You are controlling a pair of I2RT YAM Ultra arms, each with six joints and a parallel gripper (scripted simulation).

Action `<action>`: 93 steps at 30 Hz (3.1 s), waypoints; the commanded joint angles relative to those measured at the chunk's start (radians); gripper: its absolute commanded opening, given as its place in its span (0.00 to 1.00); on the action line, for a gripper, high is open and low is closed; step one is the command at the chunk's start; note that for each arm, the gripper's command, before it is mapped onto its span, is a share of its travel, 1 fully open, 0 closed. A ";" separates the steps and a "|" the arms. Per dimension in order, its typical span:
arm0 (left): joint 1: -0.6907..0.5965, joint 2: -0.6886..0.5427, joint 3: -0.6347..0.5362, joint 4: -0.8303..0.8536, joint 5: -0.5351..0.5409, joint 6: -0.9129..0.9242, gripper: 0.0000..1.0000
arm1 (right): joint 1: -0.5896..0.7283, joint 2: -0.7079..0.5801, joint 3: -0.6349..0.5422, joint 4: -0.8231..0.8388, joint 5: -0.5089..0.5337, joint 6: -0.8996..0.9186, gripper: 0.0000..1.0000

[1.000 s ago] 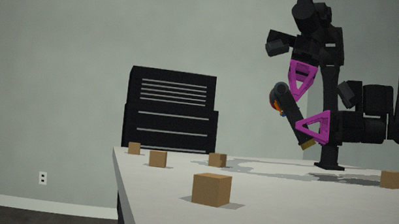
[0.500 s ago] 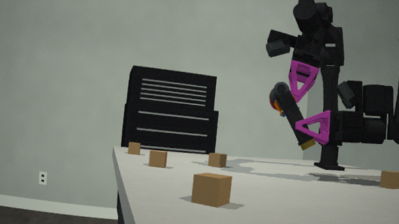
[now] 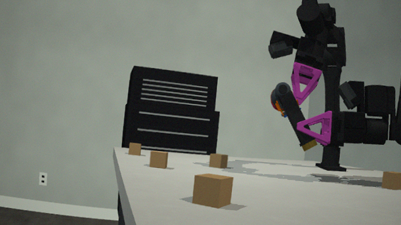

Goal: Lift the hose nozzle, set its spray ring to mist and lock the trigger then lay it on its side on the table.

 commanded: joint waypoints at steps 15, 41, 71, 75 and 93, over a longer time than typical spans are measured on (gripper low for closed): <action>-0.012 -0.039 0.040 0.119 0.048 -0.003 0.35 | 0.010 -0.009 0.033 0.063 0.015 0.000 0.38; -0.012 -0.038 0.041 0.119 0.050 -0.003 0.35 | 0.031 -0.048 0.087 -0.033 0.020 0.016 0.38; 0.000 -0.038 0.043 0.119 0.048 -0.007 0.35 | 0.058 0.000 0.372 -0.324 0.037 0.042 0.38; 0.000 -0.038 0.043 0.119 0.048 -0.007 0.35 | 0.045 0.001 0.379 -0.331 0.039 0.039 0.38; 0.000 -0.038 0.043 0.119 0.048 -0.007 0.35 | 0.043 0.023 0.381 -0.335 0.042 0.042 0.38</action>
